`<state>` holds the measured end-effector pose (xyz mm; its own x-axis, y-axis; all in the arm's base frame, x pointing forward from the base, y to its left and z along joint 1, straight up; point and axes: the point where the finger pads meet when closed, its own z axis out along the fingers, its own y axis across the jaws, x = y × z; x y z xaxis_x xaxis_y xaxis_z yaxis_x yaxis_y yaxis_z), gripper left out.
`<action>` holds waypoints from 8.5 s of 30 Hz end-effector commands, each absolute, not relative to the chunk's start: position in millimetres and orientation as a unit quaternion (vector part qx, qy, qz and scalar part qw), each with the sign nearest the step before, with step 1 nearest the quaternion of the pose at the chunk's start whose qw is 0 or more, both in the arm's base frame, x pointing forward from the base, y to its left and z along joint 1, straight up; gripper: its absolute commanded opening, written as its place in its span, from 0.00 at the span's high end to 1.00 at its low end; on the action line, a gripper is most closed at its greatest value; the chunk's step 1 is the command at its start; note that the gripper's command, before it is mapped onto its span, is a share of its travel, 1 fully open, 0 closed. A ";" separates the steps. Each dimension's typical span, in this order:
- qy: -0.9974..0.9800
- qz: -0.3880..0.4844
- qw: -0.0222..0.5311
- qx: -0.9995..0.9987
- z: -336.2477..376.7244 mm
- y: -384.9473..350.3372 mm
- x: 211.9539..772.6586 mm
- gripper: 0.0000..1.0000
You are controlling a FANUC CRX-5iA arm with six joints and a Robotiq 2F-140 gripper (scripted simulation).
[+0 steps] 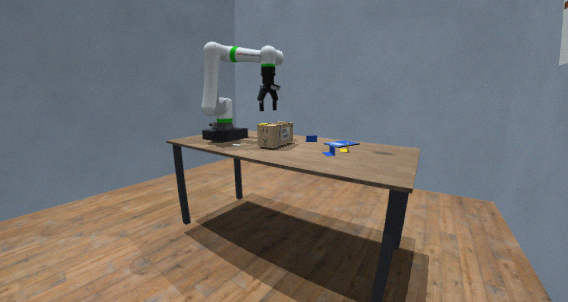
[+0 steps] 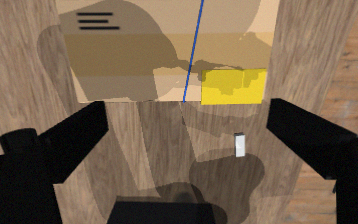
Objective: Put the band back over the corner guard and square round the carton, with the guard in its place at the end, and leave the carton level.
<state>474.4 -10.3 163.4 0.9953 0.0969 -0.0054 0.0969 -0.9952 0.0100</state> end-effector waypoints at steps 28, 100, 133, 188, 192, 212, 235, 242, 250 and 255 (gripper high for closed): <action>-0.044 -0.003 0.001 0.999 135.2 -13.6 473.2 0.82; -0.044 -0.003 0.001 0.999 110.4 -12.5 473.7 0.82; -0.044 -0.003 0.001 0.999 108.5 -12.5 473.7 0.82; -0.044 -0.003 0.001 0.999 104.6 -12.5 473.7 0.90; -0.044 -0.003 0.001 0.999 104.6 -12.5 473.7 0.90; -0.044 -0.003 0.001 0.999 104.6 -12.5 473.7 0.90; -0.044 -0.003 0.001 0.999 116.3 -12.5 473.7 0.90; -0.044 -0.003 0.001 0.999 120.1 -12.5 473.7 0.90; -0.044 -0.003 0.001 0.999 120.7 -12.5 473.8 0.90; -0.044 -0.003 0.001 0.999 120.7 -12.5 473.8 0.90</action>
<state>473.2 -12.4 119.9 0.9962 -0.0872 -0.0069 -0.0872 -0.9962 0.0017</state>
